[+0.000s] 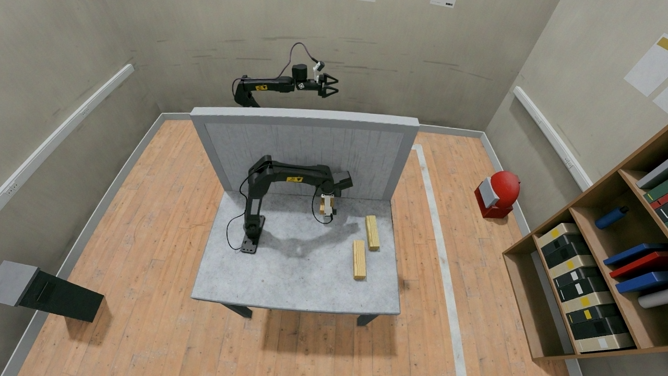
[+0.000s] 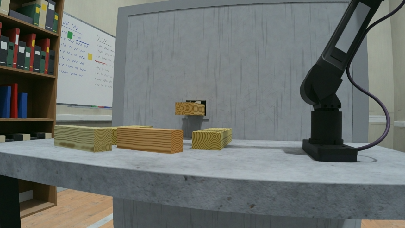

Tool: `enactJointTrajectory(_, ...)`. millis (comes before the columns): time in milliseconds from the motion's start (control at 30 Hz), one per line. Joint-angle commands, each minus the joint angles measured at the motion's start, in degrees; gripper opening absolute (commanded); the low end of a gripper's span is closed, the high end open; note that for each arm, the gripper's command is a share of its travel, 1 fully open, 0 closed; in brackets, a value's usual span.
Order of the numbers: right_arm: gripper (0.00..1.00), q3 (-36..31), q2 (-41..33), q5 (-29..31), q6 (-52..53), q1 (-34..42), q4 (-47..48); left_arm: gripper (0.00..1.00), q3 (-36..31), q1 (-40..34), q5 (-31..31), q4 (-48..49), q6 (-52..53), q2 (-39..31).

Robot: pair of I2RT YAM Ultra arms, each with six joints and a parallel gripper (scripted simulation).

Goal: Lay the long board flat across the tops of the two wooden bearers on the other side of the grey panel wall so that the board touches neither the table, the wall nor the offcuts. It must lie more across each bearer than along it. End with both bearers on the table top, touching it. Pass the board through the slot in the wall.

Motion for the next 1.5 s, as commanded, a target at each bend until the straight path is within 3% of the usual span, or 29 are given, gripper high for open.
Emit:
enactJointTrajectory(0,0.75,1.5,-0.4,0.0,-0.5,0.2,-1.5,1.00,0.4,-0.5,-0.2,-0.3,0.5,-1.7)
enactJointTrajectory(400,0.75,10.2,-2.9,-1.7,-6.2,-4.7,-16.5,1.00,0.4,-0.5,-0.2,-0.3,0.5,-1.7)
enactJointTrajectory(733,0.75,6.4,-2.6,-0.7,-5.4,-3.7,-13.9,1.00,0.4,-0.5,-0.2,-0.3,0.5,-1.7)
enactJointTrajectory(833,0.75,8.9,-2.5,-0.8,-5.4,-4.0,-13.8,1.00,0.4,-0.5,-0.2,-0.3,0.5,-1.7)
enactJointTrajectory(1467,0.75,8.5,-3.2,-0.8,-5.3,-4.0,-13.8,1.00,0.4,-0.5,-0.2,-0.3,0.5,-1.7)
